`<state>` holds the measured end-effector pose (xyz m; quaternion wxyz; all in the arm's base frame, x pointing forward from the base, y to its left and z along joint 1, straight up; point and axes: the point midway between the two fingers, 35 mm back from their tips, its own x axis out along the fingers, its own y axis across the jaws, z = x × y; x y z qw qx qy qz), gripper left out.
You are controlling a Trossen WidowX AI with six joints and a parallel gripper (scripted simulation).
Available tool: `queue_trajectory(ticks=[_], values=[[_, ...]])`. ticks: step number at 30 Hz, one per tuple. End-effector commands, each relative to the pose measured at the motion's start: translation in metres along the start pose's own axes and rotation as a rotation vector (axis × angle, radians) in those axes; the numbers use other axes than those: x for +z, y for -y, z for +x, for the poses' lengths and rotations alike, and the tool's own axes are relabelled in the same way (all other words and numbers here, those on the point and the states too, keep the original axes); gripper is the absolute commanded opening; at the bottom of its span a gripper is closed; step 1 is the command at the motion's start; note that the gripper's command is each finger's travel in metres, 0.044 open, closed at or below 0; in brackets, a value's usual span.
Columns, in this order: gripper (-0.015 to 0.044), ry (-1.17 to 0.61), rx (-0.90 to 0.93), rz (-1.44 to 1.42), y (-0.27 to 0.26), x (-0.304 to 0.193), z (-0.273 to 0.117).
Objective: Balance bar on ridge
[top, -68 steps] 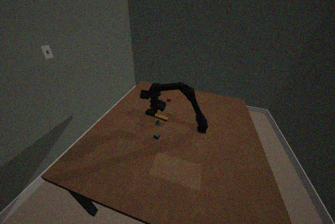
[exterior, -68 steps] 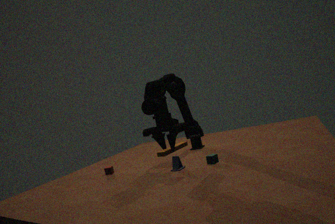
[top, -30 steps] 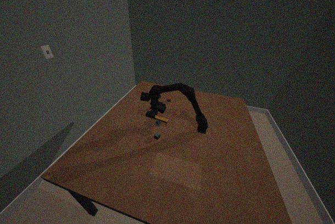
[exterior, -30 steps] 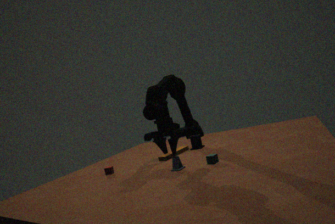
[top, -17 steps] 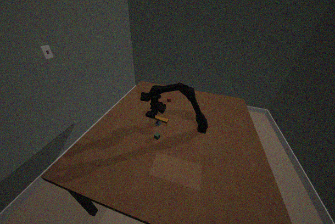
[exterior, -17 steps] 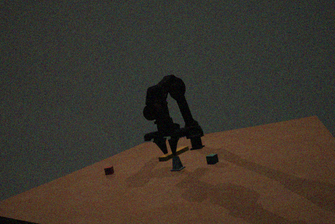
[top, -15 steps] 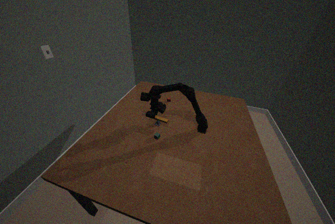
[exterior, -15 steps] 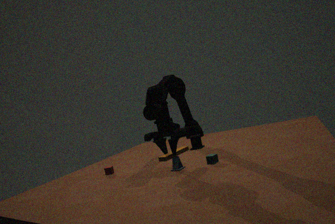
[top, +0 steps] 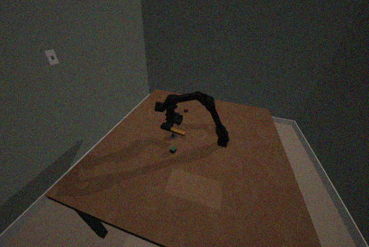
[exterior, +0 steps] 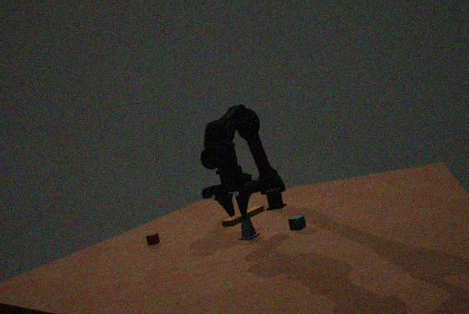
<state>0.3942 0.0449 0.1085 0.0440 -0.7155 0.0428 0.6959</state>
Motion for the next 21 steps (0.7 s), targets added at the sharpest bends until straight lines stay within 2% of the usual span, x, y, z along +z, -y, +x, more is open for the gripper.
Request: queue_trajectory(ticks=[1,21], values=[[0.0,-0.001,-0.004,-0.002,0.0007,-0.0001,0.0],[0.0,-0.001,-0.004,-0.002,0.0007,-0.0001,0.0017]])
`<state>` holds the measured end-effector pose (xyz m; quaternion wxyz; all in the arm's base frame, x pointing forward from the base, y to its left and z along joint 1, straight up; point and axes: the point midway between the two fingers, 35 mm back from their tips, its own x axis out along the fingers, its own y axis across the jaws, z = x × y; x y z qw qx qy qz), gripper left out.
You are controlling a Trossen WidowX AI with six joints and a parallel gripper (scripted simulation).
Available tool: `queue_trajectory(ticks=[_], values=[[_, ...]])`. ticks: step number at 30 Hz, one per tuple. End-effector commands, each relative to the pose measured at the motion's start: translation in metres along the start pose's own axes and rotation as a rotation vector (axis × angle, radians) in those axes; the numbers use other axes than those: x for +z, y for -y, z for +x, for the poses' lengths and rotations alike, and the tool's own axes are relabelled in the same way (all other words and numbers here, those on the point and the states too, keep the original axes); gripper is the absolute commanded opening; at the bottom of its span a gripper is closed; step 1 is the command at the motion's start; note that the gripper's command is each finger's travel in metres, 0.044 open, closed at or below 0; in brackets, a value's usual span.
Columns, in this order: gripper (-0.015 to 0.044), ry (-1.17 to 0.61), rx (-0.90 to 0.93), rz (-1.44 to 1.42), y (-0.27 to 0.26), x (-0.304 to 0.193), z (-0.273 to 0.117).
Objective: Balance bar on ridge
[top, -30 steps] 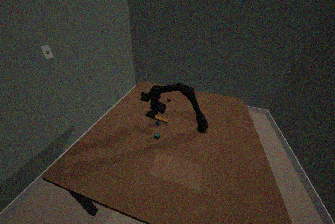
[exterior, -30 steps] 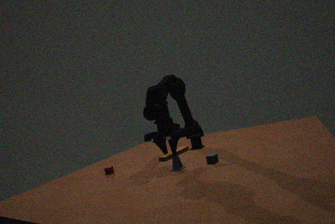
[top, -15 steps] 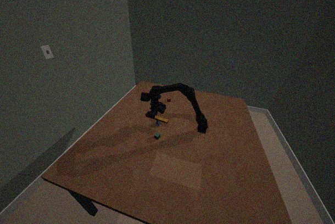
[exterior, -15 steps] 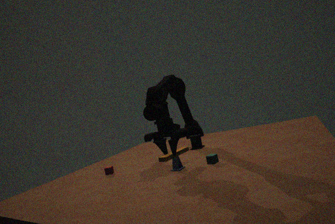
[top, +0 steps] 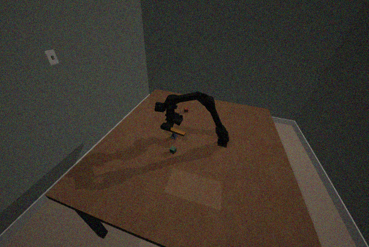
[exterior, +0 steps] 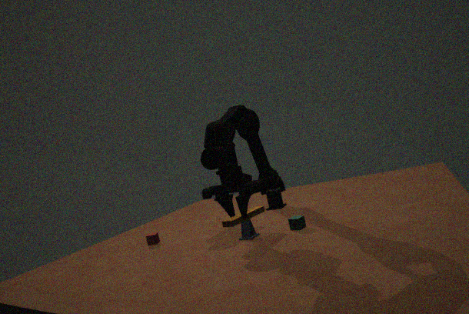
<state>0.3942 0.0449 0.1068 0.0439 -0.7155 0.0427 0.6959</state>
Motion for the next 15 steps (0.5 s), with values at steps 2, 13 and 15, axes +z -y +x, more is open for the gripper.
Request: queue_trajectory(ticks=[2,13,15], values=[[0.0,-0.001,-0.004,-0.002,0.0007,-0.0001,0.0002],[0.0,-0.001,-0.004,-0.002,0.0006,0.0,0.0011],[0.0,-0.001,-0.004,-0.002,0.0006,0.0,0.0014]])
